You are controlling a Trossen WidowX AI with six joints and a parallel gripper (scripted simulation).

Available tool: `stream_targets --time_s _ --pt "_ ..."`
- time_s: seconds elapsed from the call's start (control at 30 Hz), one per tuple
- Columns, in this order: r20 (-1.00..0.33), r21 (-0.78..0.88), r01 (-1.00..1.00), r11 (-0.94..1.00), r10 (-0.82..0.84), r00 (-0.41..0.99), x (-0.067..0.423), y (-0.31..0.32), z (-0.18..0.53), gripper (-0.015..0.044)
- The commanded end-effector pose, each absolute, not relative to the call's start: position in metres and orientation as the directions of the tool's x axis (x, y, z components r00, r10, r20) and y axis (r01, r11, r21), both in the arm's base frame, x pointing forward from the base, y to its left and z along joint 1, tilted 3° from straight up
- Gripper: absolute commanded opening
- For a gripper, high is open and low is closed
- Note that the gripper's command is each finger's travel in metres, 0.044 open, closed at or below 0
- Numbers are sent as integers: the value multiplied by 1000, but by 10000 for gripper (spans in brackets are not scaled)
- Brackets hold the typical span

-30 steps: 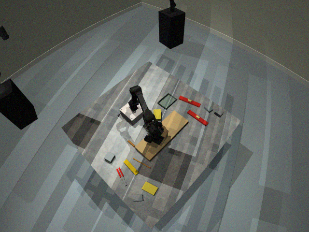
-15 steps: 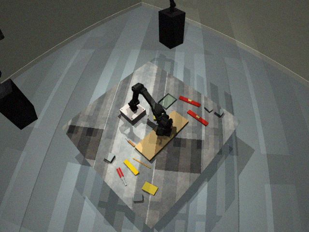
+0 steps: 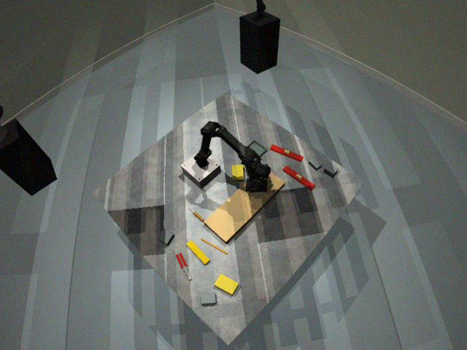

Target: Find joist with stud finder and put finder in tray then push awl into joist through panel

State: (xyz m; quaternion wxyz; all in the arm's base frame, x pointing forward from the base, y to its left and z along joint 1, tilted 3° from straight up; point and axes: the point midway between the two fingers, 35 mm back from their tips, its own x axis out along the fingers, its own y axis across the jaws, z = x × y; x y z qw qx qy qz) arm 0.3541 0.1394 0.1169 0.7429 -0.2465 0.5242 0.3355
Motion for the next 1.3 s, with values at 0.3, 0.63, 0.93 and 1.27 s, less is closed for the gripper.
stream_targets --time_s 0.3,0.63,0.93,1.27 --pt "-943 -28 -865 501 273 188 311 204 115 0" --pt "-944 -35 -933 357 296 148 268 250 111 0" --pt "-944 -42 -975 219 311 110 223 284 108 0" --pt "-944 -49 -997 61 323 67 168 312 104 0"
